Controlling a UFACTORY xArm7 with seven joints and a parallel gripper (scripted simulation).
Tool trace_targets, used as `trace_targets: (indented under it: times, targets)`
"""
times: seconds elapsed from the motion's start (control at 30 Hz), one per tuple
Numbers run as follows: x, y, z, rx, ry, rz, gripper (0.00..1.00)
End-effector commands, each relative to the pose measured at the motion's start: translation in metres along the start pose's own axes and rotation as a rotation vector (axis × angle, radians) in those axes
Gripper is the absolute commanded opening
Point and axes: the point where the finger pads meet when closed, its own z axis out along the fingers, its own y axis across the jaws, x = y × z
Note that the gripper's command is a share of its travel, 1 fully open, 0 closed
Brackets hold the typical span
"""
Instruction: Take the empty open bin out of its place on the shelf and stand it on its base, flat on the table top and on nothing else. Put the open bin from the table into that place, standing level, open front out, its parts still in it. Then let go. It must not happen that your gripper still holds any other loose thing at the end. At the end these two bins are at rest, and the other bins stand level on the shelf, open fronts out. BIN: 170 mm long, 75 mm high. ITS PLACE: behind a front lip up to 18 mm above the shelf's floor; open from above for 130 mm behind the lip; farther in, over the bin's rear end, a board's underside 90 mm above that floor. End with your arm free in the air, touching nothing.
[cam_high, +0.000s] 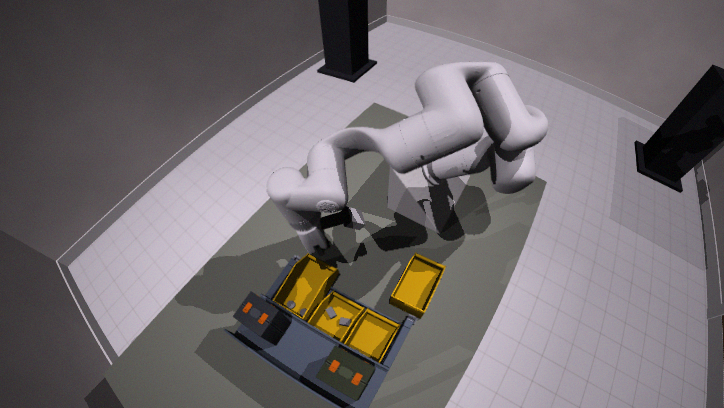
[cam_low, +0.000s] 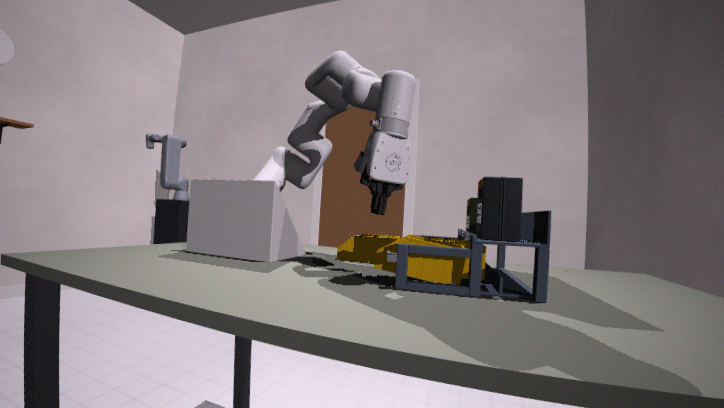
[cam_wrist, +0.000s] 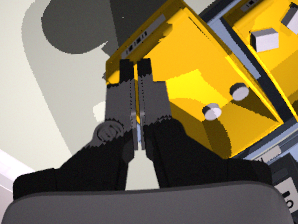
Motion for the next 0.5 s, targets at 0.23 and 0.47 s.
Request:
trace_targets:
  times: [0.23,0.47]
  targets:
    - [0.0095,-0.0211,0.0005,-0.071,-0.089,0.603,0.00]
    - [0.0095,-0.0211,0.0005,-0.086,-0.120,0.767,0.00]
